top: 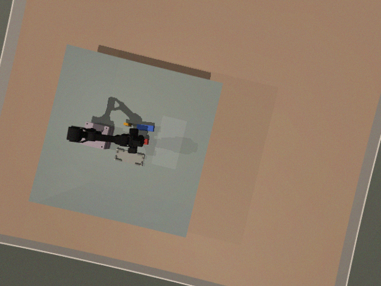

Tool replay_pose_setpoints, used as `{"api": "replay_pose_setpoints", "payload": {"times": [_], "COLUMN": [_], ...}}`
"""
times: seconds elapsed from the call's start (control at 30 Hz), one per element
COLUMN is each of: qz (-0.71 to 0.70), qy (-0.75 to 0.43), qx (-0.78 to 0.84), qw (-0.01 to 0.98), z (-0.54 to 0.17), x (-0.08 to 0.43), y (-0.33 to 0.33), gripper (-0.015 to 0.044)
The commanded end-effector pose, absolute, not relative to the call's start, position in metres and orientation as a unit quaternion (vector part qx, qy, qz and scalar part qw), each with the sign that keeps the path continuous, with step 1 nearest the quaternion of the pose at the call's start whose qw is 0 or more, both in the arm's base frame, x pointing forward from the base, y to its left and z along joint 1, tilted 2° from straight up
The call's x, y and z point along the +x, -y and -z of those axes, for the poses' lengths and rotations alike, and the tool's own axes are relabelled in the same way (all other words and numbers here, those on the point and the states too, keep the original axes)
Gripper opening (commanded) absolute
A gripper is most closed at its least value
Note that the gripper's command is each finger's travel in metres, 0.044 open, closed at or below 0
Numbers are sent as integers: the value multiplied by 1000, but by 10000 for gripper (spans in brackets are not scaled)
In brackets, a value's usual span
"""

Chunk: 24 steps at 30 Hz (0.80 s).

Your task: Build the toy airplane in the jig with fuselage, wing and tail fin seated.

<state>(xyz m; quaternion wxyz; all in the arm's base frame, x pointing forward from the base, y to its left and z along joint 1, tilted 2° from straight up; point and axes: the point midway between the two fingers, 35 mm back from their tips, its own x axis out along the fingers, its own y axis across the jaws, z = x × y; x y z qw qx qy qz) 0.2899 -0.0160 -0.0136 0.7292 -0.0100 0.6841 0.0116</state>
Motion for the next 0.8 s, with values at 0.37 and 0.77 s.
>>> {"api": "replay_pose_setpoints", "payload": {"times": [0.37, 0.77], "qz": [-7, -3], "qy": [-683, -685], "qx": [-6, 0], "qw": [730, 728], "z": [-33, -70], "x": [292, 285], "y": [18, 18], "gripper": [0, 0]}}
